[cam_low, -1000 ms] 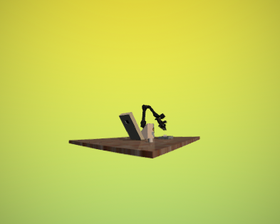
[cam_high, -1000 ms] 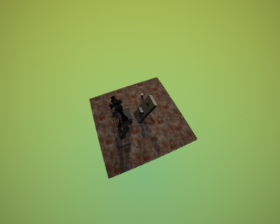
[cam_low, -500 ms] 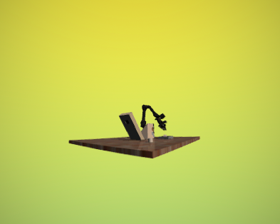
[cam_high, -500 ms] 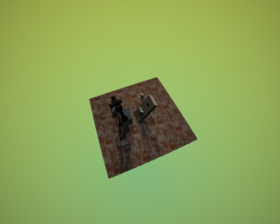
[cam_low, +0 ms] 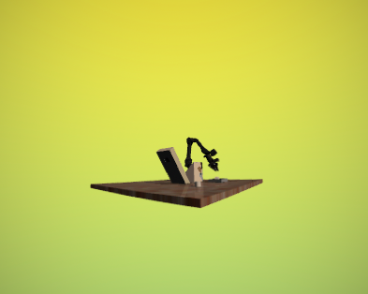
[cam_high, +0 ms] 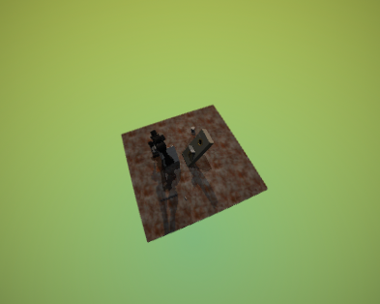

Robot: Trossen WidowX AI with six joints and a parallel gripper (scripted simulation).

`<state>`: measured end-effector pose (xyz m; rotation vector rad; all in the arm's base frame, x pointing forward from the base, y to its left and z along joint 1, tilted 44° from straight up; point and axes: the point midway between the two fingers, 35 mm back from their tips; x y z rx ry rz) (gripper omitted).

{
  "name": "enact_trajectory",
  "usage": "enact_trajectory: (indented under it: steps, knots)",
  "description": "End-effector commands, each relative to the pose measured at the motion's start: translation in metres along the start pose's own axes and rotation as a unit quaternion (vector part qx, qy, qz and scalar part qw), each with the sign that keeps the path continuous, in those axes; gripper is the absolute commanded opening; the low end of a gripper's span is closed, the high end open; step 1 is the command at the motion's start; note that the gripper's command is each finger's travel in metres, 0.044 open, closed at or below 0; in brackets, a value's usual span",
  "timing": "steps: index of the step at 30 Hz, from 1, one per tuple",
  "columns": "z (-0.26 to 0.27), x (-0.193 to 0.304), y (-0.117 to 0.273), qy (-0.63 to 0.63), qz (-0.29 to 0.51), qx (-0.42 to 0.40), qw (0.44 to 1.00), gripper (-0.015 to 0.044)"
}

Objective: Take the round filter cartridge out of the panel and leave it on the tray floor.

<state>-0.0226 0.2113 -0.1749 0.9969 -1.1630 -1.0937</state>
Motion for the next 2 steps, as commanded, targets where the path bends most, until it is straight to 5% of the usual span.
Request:
enact_trajectory:
  steps: [1, 2]
  knots:
    - [0.0001, 0.0001, -0.0001, -0.001, 0.0, 0.0, 1.0, 0.044]
    - [0.0001, 0.0001, -0.0001, -0.001, 0.0, 0.0, 1.0, 0.044]
Point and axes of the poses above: the point midway between the two fingers, 35 mm back from their tips, its own y axis back along the fingers, its own z axis across the jaws, x = y × z, and after that the axes turned 2 degrees about y, right-handed
